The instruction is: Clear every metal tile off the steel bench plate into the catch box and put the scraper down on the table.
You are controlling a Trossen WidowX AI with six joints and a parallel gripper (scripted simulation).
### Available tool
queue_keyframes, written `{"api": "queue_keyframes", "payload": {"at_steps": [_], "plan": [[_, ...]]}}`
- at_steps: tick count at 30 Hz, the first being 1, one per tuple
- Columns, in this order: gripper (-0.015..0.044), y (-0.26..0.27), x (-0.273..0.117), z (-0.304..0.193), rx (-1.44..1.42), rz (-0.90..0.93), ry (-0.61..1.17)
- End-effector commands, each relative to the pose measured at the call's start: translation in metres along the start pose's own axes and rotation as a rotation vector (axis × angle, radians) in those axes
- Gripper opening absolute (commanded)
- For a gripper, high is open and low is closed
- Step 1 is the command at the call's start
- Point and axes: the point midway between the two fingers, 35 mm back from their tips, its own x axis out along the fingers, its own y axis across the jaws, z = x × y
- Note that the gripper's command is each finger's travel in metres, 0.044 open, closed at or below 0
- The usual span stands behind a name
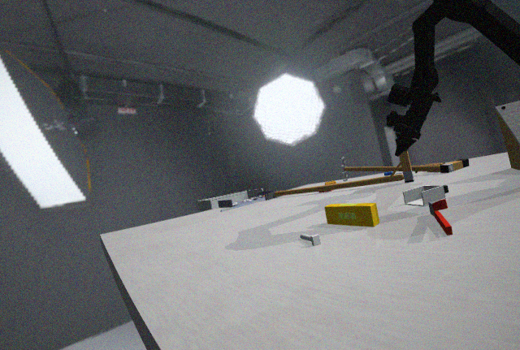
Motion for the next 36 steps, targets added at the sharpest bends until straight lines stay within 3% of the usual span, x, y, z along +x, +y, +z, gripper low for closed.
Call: {"api": "queue_keyframes", "payload": {"at_steps": [1,36], "plan": [[0.0000,0.006,-0.002,0.002,0.001,-0.001,-0.007],[0.0000,0.009,-0.043,-0.052,0.003,-0.002,-0.004]]}}
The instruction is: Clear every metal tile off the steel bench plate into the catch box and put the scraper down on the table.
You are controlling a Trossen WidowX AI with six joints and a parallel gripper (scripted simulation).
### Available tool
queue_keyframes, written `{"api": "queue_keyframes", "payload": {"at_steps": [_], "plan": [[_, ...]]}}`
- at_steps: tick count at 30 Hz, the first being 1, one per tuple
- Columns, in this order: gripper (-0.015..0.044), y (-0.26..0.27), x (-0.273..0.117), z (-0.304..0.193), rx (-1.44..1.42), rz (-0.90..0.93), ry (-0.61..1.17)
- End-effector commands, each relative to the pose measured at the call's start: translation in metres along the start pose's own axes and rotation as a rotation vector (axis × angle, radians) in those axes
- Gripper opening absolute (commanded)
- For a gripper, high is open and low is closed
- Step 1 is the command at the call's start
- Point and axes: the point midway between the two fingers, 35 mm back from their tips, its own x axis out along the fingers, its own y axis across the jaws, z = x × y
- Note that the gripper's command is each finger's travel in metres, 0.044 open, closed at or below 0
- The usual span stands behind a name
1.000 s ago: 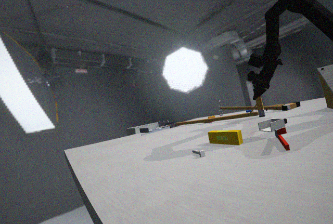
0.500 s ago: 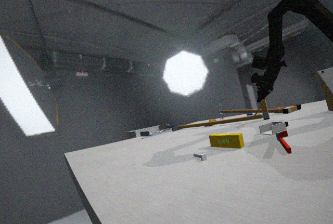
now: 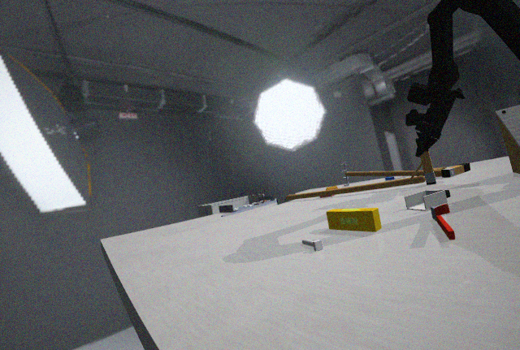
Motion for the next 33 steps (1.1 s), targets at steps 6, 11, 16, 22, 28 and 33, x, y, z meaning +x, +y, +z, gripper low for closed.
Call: {"api": "queue_keyframes", "payload": {"at_steps": [6,11,16,22,28,33], "plan": [[0.0000,0.007,-0.006,-0.003,-0.003,0.002,-0.008],[0.0000,0.014,-0.006,-0.003,0.001,-0.001,-0.005],[0.0000,0.020,-0.006,-0.003,0.005,-0.004,-0.003],[0.0000,0.028,-0.006,-0.003,0.010,-0.007,-0.001],[0.0000,0.031,-0.006,-0.003,0.011,-0.008,0.000],[0.0000,0.032,-0.005,-0.001,0.011,-0.008,0.000]]}}
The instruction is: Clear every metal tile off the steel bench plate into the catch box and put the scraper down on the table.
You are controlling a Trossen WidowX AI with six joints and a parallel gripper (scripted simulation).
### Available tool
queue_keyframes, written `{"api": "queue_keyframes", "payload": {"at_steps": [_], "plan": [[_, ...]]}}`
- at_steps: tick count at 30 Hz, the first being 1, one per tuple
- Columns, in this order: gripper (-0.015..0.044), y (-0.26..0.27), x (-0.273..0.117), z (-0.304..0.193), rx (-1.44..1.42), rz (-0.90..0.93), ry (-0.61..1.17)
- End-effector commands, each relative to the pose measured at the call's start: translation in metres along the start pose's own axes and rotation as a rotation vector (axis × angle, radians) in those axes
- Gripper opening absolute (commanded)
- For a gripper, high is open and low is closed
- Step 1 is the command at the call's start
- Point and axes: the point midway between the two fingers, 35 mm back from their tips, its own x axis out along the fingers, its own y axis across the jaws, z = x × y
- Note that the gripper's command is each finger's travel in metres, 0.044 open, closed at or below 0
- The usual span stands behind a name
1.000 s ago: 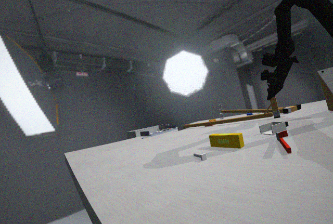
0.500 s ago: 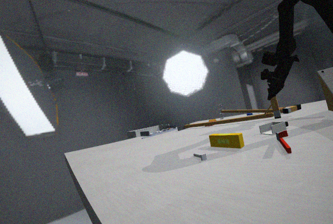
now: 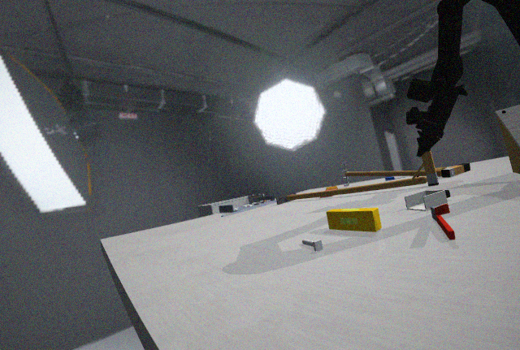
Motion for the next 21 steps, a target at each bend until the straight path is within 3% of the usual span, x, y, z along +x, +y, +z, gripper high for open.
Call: {"api": "queue_keyframes", "payload": {"at_steps": [1,21], "plan": [[0.0000,0.001,0.000,0.005,-0.007,-0.002,-0.010],[0.0000,0.004,0.015,0.030,-0.011,-0.003,-0.007]]}}
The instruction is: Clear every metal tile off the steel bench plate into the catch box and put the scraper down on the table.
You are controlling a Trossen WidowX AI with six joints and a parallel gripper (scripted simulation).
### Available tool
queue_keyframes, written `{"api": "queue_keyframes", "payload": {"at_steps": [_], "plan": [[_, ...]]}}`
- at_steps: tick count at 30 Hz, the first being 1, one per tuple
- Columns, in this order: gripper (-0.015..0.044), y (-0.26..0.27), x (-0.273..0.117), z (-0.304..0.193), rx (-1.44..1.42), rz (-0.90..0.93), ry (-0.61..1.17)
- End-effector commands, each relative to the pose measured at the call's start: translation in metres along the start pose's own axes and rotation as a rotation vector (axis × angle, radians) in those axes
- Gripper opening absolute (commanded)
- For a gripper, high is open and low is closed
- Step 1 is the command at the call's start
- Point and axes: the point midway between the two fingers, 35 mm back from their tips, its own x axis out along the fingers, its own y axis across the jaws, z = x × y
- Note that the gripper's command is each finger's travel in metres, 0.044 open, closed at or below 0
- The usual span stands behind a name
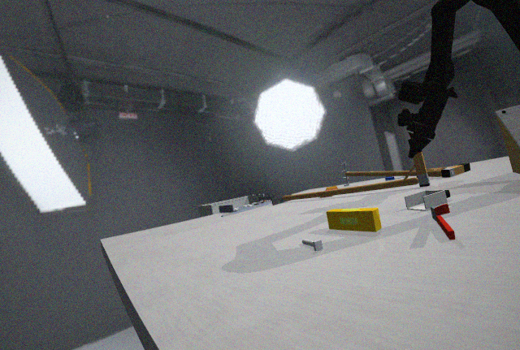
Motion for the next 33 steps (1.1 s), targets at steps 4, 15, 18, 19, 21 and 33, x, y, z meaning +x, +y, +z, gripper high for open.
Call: {"api": "queue_keyframes", "payload": {"at_steps": [4,15,18,19,21,33], "plan": [[0.0000,0.000,0.005,0.015,-0.006,-0.006,-0.011],[0.0000,0.003,0.015,0.029,-0.008,-0.004,-0.011],[0.0000,0.003,0.018,0.032,-0.009,-0.003,-0.012],[0.0000,0.004,0.019,0.034,-0.009,-0.003,-0.012],[0.0000,0.004,0.021,0.036,-0.009,-0.003,-0.012],[0.0000,0.009,0.032,0.051,-0.010,0.001,-0.014]]}}
